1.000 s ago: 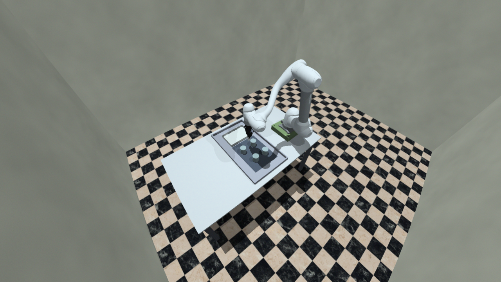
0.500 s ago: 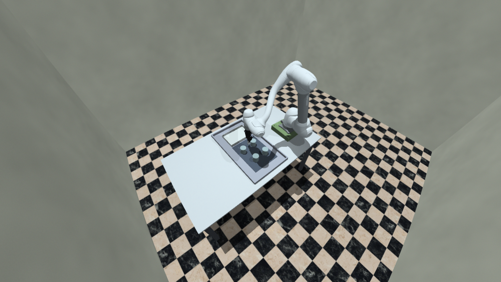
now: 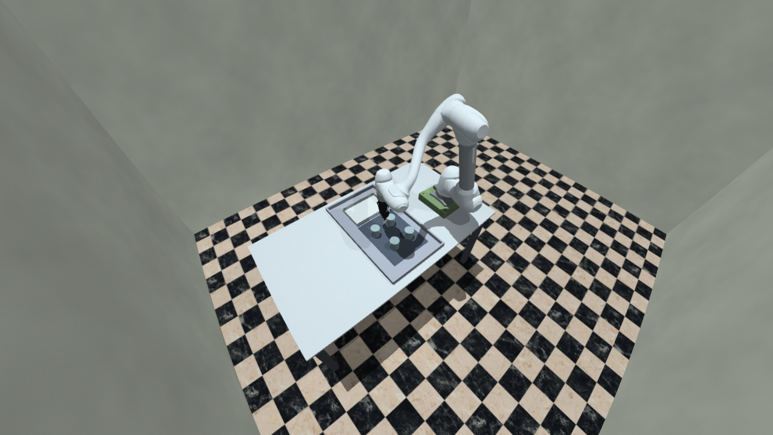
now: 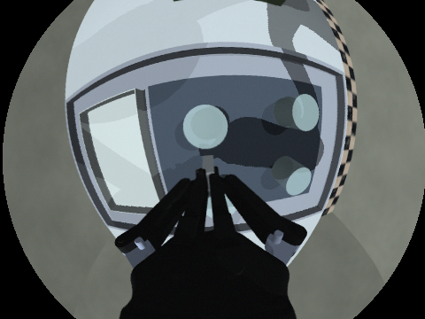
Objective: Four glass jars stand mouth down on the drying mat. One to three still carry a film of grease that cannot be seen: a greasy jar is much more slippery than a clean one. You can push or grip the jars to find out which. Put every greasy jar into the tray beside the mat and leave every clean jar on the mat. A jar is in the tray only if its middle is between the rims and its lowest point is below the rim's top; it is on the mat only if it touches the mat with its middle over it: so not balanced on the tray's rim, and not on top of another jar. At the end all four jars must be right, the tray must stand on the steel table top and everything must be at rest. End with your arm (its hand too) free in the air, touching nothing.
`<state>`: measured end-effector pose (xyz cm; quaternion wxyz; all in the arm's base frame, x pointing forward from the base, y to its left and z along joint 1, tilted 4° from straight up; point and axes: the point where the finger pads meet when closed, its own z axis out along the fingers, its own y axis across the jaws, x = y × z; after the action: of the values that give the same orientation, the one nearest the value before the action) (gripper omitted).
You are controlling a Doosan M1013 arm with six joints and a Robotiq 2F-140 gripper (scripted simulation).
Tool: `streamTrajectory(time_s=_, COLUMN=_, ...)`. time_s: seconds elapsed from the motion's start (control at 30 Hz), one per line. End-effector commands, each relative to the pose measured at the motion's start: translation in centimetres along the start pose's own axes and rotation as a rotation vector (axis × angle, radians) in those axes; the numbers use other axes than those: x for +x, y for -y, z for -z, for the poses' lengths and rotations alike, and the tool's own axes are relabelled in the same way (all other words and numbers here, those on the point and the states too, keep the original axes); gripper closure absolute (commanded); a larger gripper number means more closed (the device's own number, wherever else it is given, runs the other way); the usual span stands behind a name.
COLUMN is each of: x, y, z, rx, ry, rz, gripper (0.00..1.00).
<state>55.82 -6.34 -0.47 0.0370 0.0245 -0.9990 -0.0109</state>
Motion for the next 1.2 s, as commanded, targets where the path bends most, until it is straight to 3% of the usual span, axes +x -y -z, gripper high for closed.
streamTrajectory(time_s=0.0, x=0.03, y=0.0, z=0.01, rx=0.0, ry=0.0, rz=0.0, gripper=1.0)
streamTrajectory(time_s=1.17, x=0.44, y=0.0, z=0.01, rx=0.0, ry=0.0, rz=0.0, gripper=1.0)
